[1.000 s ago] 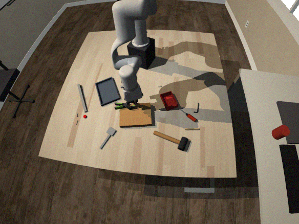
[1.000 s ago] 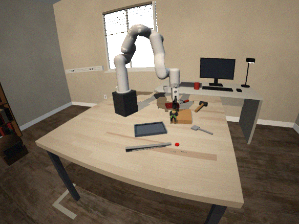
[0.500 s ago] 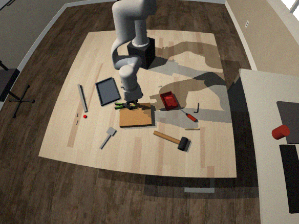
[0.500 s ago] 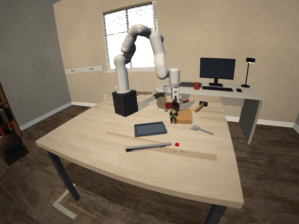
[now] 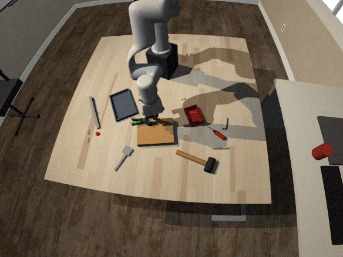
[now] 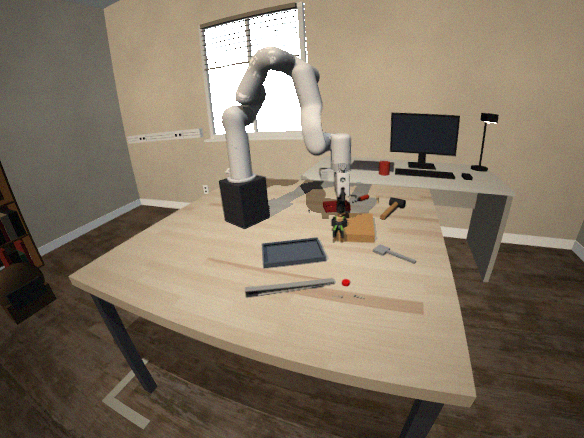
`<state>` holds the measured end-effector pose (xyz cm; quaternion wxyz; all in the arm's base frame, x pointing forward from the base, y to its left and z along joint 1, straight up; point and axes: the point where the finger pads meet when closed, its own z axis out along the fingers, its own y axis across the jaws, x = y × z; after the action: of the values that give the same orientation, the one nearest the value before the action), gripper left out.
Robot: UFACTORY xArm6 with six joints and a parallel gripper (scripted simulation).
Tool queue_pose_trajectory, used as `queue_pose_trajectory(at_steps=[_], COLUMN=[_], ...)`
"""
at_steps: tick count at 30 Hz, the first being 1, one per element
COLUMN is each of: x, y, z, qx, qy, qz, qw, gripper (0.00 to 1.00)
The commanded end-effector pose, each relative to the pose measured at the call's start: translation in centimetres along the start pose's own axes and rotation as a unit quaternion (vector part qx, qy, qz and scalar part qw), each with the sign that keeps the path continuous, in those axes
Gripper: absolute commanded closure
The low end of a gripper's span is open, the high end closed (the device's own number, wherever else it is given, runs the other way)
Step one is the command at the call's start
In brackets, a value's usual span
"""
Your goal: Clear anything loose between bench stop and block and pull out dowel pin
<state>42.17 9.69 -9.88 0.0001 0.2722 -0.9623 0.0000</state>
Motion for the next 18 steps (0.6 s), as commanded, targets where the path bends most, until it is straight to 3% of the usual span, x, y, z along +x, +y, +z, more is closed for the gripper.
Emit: queue_pose_trajectory(at_steps=[1,18], x=[-0.16,-0.16], y=[-0.05,-0.05], z=[-0.14,-0.48], qx=[0.001,0.001], qy=[-0.002,-0.002], qz=[0.004,0.072], qw=[1.0,0.997], gripper=[1.0,1.0])
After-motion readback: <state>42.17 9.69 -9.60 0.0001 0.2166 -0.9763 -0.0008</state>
